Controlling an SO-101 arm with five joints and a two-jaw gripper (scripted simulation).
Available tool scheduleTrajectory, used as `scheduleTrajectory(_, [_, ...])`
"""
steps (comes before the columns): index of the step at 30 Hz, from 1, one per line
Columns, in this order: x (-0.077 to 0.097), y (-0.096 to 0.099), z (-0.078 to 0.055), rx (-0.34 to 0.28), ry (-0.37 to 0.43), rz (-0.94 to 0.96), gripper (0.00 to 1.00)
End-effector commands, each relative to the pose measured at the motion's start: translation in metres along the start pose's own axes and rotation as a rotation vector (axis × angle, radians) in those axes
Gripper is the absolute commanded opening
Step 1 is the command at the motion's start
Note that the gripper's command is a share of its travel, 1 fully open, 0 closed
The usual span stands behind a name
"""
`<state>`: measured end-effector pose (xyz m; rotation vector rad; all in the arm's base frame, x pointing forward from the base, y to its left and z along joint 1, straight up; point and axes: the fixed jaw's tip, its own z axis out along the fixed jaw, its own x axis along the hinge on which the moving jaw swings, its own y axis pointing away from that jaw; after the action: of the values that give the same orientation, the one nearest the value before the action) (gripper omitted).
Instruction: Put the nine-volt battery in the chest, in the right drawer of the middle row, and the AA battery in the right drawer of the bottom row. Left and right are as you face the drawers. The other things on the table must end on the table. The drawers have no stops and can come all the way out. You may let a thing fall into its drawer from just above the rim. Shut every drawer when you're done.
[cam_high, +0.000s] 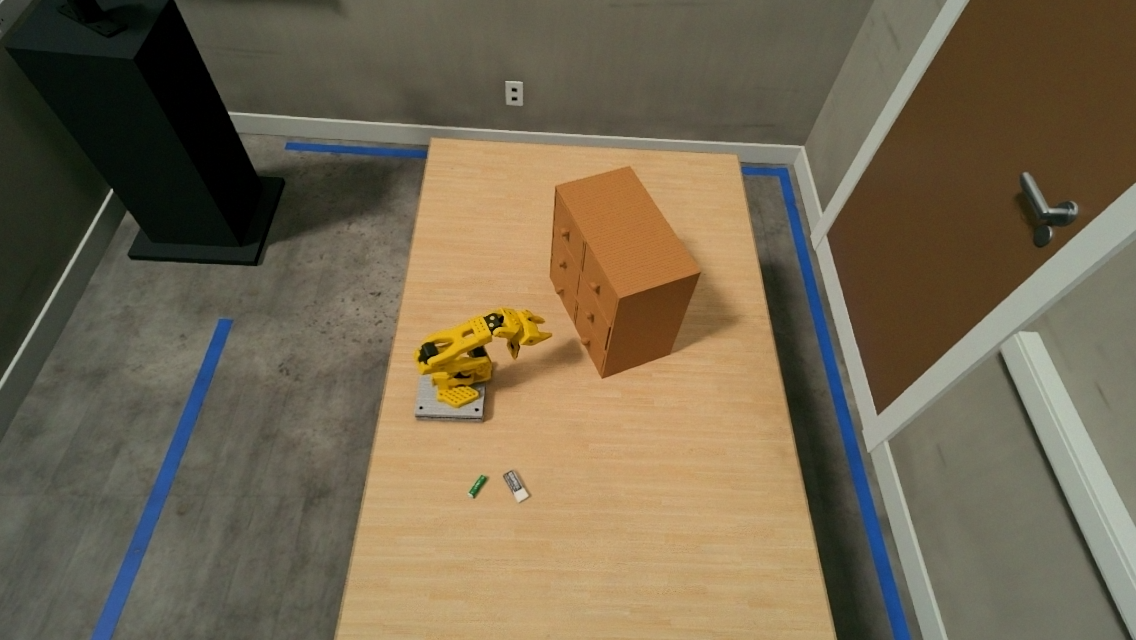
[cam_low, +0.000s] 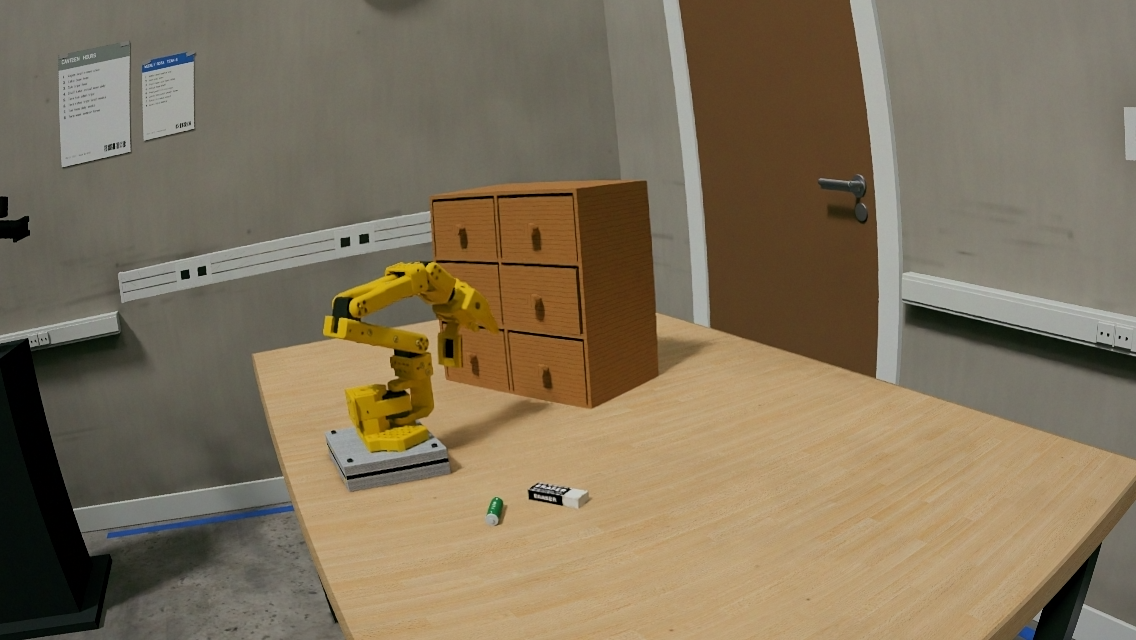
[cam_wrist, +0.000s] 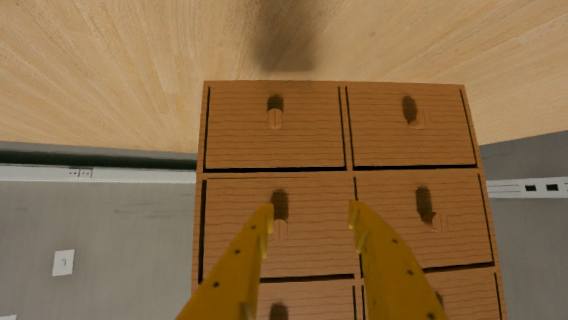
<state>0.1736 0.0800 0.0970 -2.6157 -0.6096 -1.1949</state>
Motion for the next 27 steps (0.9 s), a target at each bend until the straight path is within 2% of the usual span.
scheduleTrajectory(1, [0.0,0.003,0.005,-0.013,0.04,0.002,0.21])
scheduleTrajectory(15, [-0.007,0.017,0.022,-0.067,0.216,0.012,0.21])
scheduleTrajectory(27, [-0.007,0.017,0.022,-0.07,0.222,0.012,0.21])
